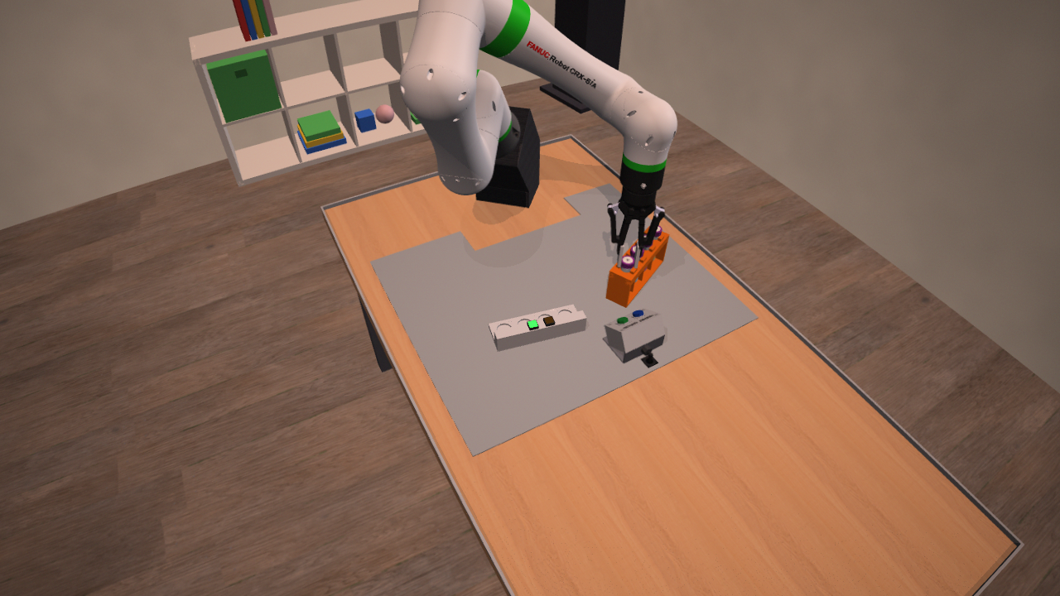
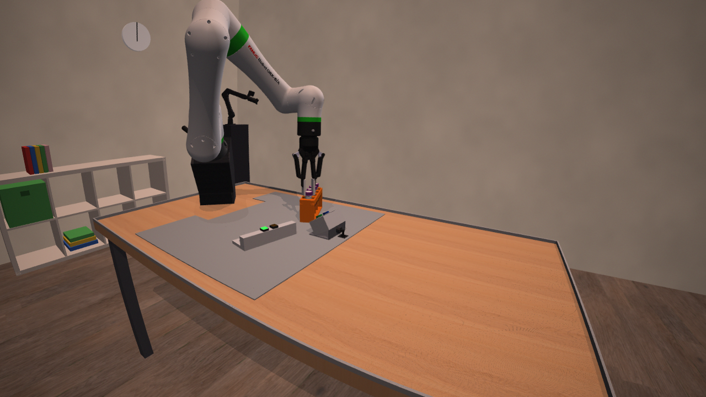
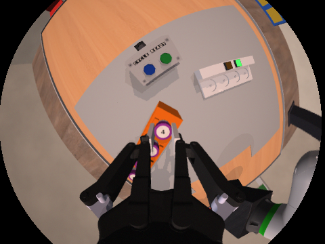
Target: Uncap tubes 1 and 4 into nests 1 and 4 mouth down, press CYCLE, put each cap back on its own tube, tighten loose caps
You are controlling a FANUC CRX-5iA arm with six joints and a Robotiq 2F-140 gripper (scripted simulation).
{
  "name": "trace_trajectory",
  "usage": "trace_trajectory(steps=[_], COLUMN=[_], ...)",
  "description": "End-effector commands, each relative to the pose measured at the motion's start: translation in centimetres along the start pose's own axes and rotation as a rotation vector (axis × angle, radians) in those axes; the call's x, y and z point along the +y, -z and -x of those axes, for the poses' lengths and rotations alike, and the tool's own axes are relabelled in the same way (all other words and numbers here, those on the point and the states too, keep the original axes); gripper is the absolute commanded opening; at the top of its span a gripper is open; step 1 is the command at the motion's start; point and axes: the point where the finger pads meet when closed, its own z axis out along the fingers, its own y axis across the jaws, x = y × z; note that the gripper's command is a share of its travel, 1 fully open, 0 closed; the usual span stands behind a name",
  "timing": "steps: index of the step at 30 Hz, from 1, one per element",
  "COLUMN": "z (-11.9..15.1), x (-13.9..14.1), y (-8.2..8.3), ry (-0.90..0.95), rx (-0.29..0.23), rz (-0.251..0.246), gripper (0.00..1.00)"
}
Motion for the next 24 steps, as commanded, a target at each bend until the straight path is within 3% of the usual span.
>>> trace_trajectory(steps=[1,4,8,10,24], z=[0.01,0.01,0.01,0.01,0.01], x=[0.0,0.0,0.0,0.0,0.0], y=[0.0,0.0,-0.02,-0.02,-0.09], ry=[0.0,0.0,-0.2,-0.2,-0.85], rx=[0.0,0.0,0.0,0.0,0.0], rz=[0.0,0.0,0.0,0.0,0.0], gripper=[0.0,0.0,0.0,0.0,0.0])
